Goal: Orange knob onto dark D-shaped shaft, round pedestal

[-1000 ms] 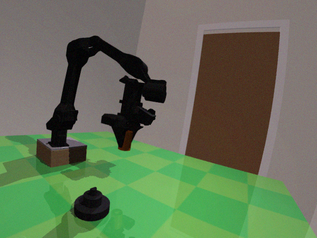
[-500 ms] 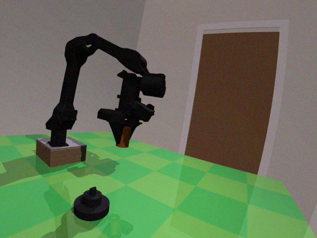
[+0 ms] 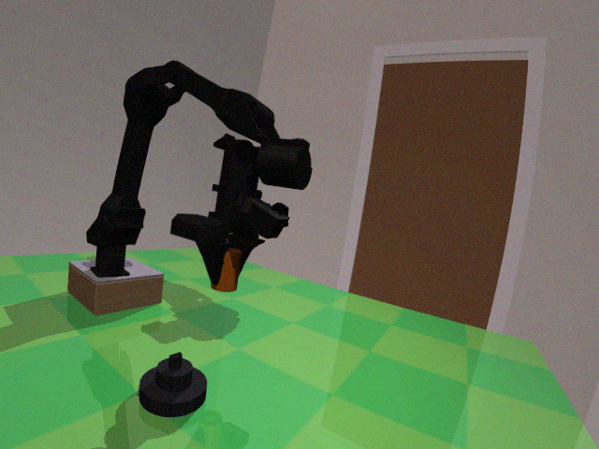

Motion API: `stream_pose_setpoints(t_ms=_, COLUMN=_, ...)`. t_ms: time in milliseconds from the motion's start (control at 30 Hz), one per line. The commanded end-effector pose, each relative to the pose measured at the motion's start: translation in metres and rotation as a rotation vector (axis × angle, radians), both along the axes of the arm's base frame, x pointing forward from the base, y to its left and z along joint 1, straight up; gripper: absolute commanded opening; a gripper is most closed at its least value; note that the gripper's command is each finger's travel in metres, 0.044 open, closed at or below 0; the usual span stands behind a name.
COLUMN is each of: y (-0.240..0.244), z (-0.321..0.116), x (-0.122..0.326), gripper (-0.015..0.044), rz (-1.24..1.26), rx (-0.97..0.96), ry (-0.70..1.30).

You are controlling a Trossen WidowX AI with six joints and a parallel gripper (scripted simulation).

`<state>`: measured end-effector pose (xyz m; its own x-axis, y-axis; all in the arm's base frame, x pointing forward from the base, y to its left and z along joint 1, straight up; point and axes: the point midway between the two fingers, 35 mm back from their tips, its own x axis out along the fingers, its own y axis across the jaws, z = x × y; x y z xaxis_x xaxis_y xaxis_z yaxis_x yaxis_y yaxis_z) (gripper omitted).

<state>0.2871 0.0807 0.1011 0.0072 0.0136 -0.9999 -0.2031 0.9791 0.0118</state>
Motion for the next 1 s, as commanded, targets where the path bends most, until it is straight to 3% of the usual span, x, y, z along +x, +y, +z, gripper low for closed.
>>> stream_pose_setpoints(t_ms=0, y=-0.007, z=-0.002, x=0.006, gripper=0.0, rz=0.005, rx=0.009, ry=-0.006)
stream_pose_setpoints(t_ms=967, y=-0.084, z=-0.028, x=0.042, gripper=0.0, rz=0.04, rx=-0.01, ry=-0.016)
